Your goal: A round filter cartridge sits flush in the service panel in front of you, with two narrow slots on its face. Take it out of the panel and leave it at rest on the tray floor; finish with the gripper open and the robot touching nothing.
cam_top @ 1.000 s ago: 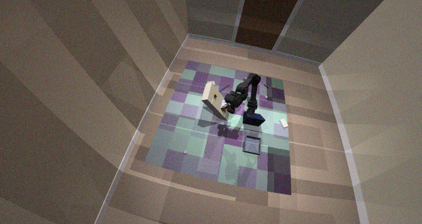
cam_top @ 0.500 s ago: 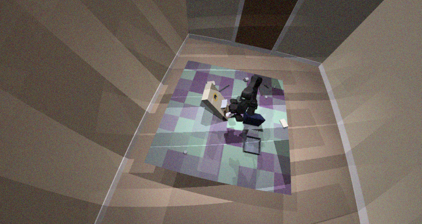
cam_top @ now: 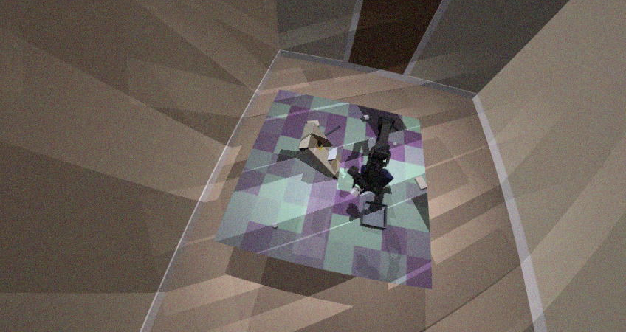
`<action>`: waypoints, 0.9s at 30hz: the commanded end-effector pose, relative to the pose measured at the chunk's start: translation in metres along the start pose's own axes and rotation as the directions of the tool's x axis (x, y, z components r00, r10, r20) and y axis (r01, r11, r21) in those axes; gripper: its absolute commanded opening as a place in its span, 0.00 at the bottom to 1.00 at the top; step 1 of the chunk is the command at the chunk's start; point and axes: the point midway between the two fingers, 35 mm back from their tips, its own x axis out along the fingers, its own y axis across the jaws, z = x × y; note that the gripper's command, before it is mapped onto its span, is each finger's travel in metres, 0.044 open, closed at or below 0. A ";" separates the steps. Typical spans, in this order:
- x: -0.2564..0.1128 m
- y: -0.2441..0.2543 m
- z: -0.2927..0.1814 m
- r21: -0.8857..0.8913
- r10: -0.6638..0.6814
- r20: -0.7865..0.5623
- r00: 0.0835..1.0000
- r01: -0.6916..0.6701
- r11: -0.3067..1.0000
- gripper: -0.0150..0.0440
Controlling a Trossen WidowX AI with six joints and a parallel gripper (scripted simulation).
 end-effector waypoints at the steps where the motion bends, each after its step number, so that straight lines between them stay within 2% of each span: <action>1: 0.002 0.012 0.001 -0.065 0.035 0.007 0.999 -0.034 0.997 0.25; 7: 0.005 0.017 0.000 -0.077 0.043 0.008 0.999 -0.042 0.996 0.25; 27: 0.069 0.139 -0.079 -0.447 0.264 -0.049 0.963 -0.258 0.856 0.25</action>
